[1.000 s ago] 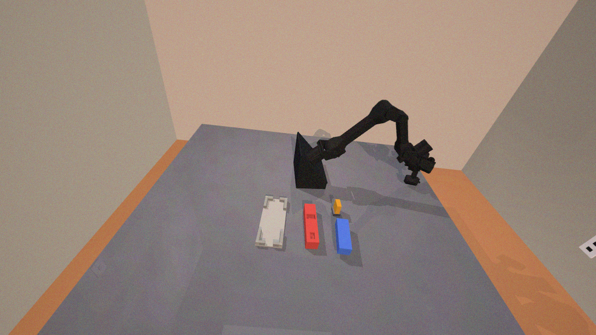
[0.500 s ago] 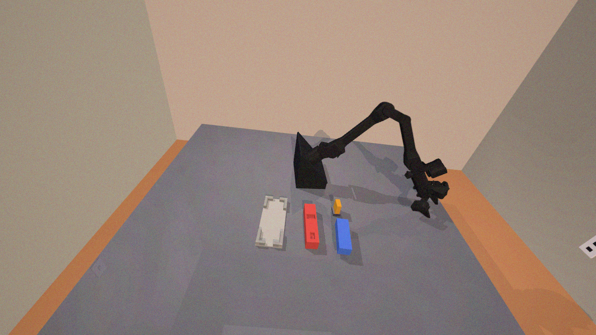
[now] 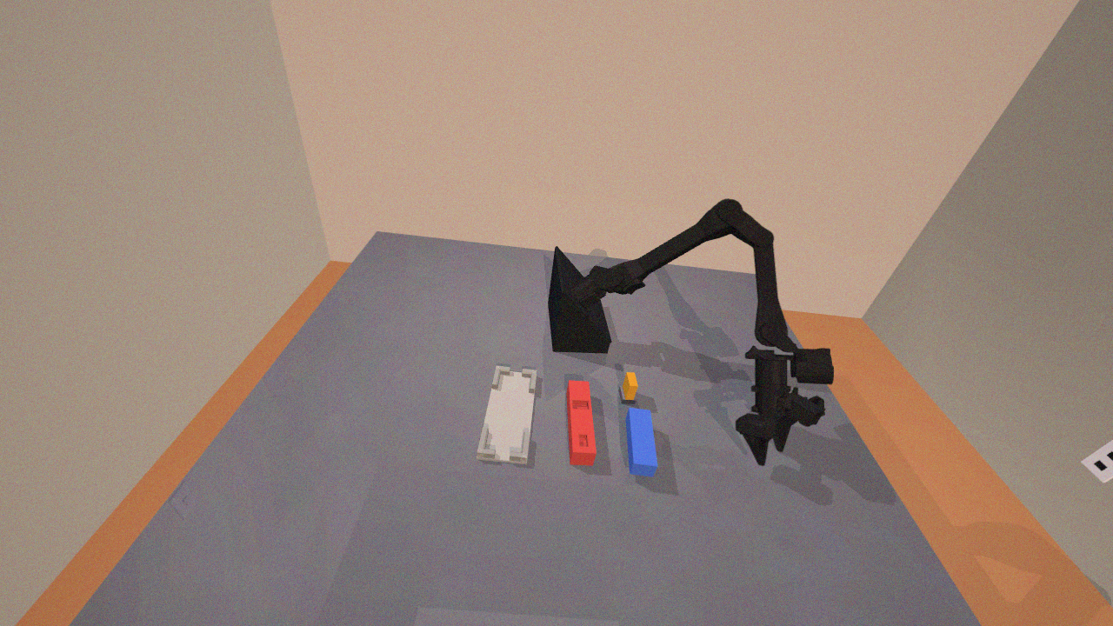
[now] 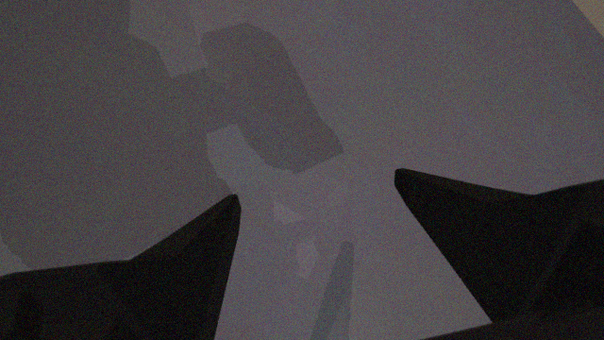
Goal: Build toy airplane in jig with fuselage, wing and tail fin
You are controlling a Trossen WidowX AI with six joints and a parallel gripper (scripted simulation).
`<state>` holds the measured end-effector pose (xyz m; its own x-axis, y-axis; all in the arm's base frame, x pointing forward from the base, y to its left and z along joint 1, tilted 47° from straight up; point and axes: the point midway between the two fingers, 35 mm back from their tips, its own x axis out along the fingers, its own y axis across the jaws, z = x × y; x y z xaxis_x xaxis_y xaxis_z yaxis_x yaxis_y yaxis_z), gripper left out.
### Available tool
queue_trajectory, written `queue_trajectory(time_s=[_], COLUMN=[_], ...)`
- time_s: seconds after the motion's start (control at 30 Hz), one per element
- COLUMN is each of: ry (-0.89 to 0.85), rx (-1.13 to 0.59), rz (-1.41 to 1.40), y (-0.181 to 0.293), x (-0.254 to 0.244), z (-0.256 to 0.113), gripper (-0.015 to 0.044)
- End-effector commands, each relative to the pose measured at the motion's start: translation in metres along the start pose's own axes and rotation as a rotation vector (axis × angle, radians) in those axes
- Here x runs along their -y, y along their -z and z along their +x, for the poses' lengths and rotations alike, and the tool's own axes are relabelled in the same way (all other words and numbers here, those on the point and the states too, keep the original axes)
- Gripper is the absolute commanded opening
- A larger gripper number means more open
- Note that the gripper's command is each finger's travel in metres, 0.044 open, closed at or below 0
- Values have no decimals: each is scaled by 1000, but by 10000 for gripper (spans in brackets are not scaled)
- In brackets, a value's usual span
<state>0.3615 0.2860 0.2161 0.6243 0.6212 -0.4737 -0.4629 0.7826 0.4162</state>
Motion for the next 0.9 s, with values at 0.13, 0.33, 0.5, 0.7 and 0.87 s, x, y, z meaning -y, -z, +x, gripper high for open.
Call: queue_trajectory(time_s=[0.13, 0.33, 0.5, 0.7, 0.87], ry=[171, 222, 198, 73, -52], rx=[-261, -460, -595, -667, -625], rz=[17, 101, 211, 456, 662], y=[45, 89, 131, 178, 202], x=[129, 213, 265, 297, 305], z=[-2, -34, -75, -127, -165], gripper=[440, 440, 440, 440, 440])
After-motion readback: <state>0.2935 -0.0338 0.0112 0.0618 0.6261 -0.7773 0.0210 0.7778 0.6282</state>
